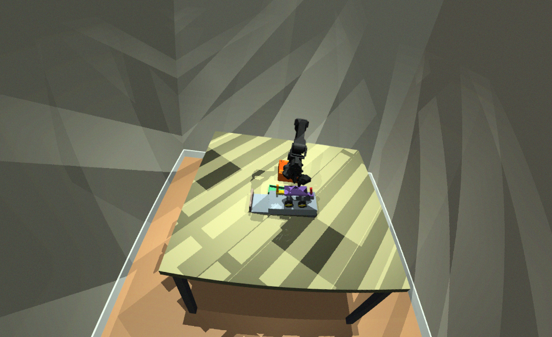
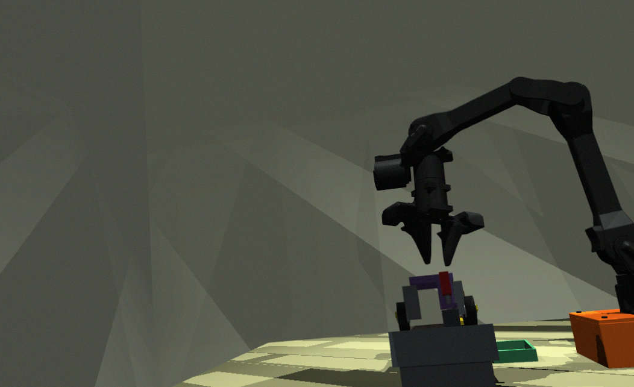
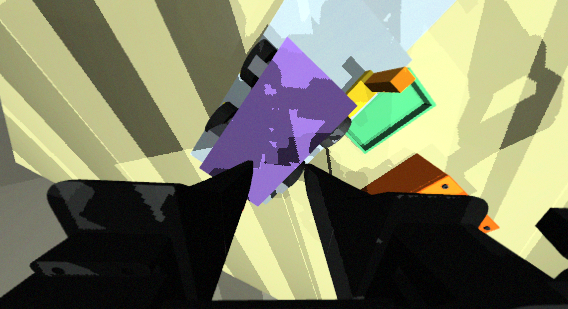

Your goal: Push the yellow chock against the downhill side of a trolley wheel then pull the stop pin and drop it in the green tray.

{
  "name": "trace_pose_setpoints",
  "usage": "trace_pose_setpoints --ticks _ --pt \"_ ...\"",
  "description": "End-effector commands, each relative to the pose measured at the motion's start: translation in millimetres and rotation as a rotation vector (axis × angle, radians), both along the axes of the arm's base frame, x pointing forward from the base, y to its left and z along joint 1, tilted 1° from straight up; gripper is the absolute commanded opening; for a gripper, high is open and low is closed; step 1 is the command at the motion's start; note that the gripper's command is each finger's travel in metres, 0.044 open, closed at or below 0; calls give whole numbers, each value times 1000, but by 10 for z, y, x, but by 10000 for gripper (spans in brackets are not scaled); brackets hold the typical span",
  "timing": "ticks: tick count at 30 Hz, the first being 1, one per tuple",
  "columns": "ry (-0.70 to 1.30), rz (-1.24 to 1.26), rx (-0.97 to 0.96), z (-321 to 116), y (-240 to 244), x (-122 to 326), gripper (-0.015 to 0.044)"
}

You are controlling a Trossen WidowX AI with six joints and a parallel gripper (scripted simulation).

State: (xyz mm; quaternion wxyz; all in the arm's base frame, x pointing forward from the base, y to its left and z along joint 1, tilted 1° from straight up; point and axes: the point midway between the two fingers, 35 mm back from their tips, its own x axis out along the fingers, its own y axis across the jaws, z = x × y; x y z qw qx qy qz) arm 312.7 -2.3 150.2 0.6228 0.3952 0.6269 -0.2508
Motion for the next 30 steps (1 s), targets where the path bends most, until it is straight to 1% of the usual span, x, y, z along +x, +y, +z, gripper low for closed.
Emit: trace_pose_setpoints --ticks 1,14,23,30 --pt "40 -141 41 31 187 22 190" --pt "195 -572 135 123 759 -23 190" --pt "198 -577 136 122 767 -25 190" --pt "198 -577 136 32 791 -20 190"
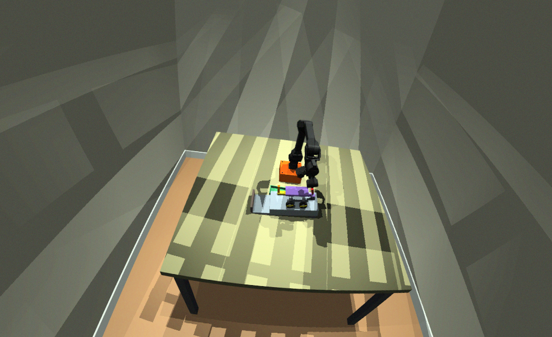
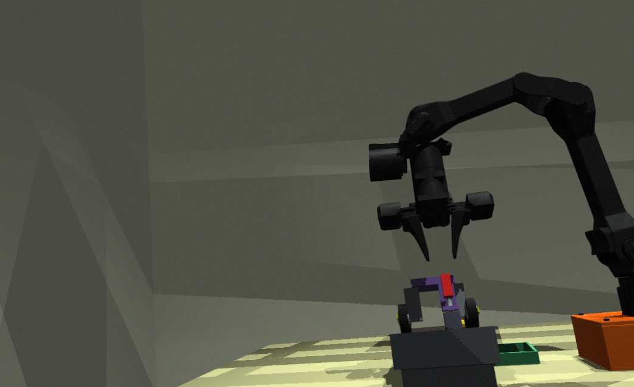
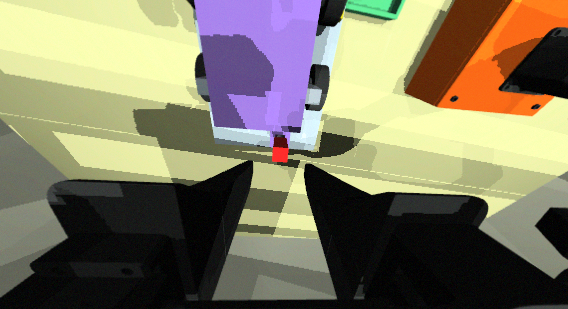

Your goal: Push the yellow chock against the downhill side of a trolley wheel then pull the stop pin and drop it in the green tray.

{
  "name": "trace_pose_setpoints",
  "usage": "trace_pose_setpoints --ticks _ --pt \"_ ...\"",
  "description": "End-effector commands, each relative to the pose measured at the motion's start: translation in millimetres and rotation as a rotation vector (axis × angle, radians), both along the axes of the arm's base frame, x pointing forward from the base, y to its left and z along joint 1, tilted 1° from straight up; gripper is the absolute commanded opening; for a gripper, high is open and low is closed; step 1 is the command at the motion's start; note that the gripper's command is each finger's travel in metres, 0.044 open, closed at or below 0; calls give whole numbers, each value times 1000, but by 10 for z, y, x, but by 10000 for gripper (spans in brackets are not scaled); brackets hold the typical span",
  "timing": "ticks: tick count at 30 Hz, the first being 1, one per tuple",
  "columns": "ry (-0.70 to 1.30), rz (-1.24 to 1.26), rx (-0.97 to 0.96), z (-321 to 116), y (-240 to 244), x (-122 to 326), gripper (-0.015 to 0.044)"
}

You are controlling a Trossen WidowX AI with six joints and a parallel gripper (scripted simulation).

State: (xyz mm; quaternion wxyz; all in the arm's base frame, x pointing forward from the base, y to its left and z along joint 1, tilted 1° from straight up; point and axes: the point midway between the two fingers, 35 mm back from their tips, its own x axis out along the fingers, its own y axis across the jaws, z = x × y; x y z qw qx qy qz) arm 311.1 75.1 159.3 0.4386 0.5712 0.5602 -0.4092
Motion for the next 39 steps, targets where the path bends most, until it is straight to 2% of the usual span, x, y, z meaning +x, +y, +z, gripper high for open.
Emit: trace_pose_setpoints --ticks 1,39 --pt "9 -5 4 -75 22 -3 190" --pt "9 -5 5 -523 162 18 190"
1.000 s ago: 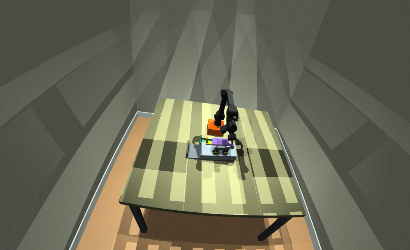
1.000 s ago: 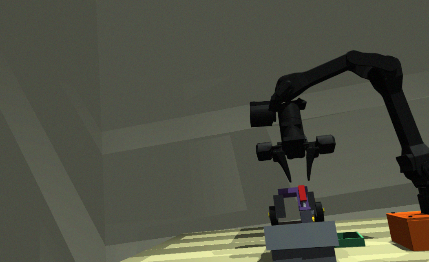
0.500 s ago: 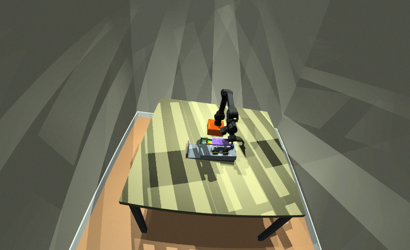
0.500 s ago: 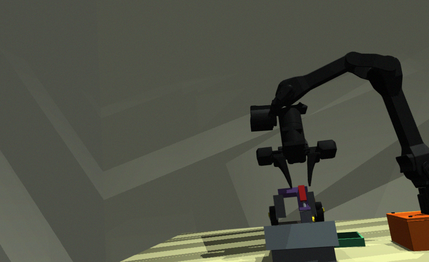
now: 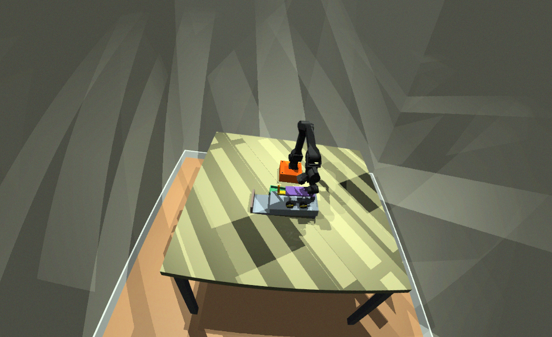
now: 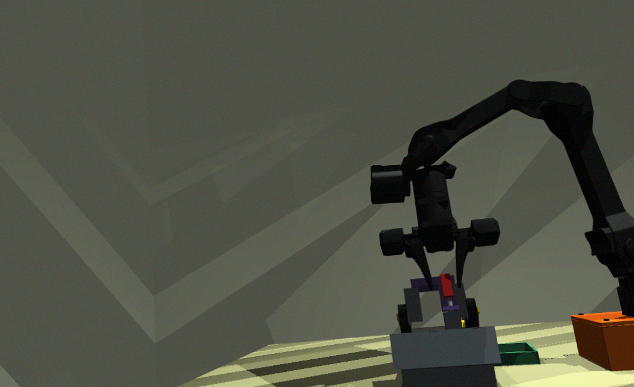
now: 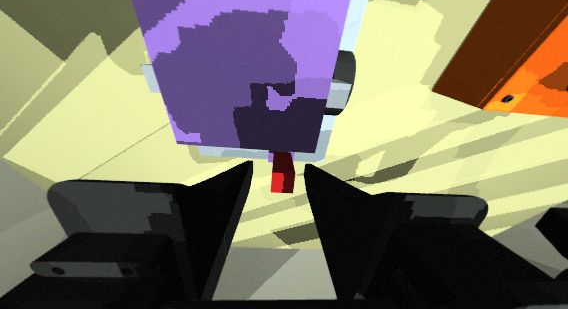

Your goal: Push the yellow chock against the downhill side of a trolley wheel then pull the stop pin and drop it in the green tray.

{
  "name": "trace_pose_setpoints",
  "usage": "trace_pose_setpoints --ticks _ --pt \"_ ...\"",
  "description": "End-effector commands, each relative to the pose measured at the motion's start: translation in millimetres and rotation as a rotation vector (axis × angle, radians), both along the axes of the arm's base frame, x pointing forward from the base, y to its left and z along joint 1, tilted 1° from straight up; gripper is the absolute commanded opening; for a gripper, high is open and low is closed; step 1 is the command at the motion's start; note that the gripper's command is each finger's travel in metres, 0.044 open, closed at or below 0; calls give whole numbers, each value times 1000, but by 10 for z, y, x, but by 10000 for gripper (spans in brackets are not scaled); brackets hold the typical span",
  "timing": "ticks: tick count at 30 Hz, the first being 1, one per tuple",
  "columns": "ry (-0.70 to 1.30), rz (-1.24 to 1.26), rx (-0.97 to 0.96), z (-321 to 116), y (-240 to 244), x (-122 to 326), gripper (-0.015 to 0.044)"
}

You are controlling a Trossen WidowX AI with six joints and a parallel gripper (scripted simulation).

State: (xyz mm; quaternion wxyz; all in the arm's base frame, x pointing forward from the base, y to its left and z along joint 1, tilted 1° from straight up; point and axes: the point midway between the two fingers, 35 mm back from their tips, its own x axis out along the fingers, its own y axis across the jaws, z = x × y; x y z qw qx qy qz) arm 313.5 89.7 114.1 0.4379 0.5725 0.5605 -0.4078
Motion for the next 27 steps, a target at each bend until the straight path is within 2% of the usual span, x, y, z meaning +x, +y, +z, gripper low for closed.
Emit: trace_pose_setpoints --ticks 1,12,17,27 --pt "11 -4 2 -84 20 -7 190" --pt "11 -4 2 -184 47 -14 190" --pt "4 0 0 -148 41 -8 59" --pt "4 0 1 -143 40 -8 0"
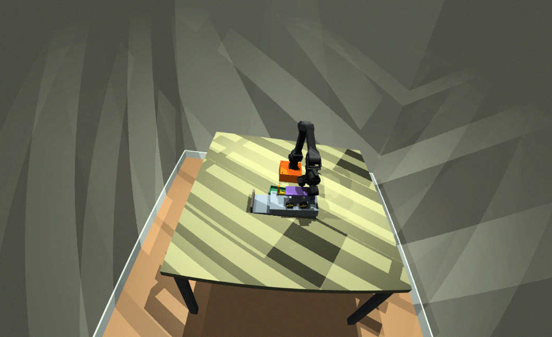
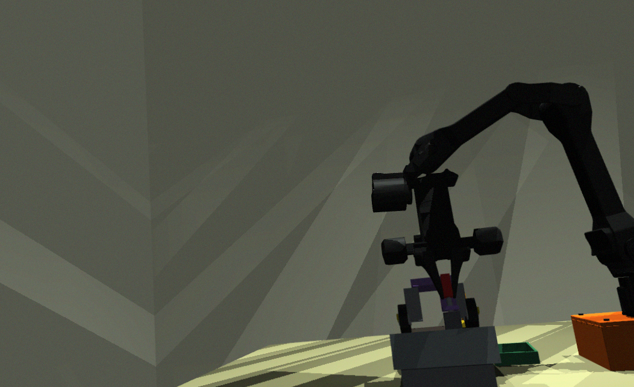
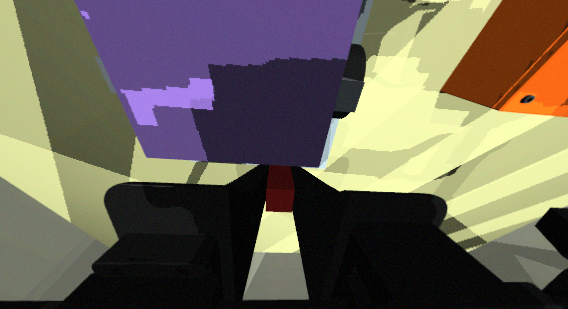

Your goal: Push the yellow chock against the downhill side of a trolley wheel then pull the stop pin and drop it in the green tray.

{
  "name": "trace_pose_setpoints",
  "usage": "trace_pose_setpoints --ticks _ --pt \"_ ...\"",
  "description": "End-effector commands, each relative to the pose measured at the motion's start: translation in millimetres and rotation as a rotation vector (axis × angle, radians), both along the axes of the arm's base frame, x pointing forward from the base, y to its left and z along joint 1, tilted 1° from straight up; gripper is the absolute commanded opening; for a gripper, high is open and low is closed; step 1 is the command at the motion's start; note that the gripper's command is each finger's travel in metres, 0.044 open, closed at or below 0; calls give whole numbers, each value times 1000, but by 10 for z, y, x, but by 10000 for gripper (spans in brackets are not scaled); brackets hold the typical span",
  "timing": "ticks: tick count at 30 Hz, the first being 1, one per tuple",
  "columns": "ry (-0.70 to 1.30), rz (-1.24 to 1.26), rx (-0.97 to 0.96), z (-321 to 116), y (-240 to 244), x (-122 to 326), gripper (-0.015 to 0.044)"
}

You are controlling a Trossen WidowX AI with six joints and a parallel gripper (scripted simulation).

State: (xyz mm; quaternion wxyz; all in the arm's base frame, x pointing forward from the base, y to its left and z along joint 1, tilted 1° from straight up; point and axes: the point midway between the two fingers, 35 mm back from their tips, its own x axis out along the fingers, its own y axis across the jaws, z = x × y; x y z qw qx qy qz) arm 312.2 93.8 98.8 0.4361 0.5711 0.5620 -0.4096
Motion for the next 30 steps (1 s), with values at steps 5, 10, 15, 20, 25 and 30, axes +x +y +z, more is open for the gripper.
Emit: trace_pose_setpoints --ticks 5,10,15,20,25,30 --pt "2 -3 1 46 -5 1 0" --pt "5 -5 2 80 -12 -15 0" --pt "5 -5 2 97 -16 -16 0" --pt "5 -5 2 113 -20 -17 0" --pt "5 -5 2 129 -25 -17 0" --pt "5 -5 1 145 -29 -17 0"
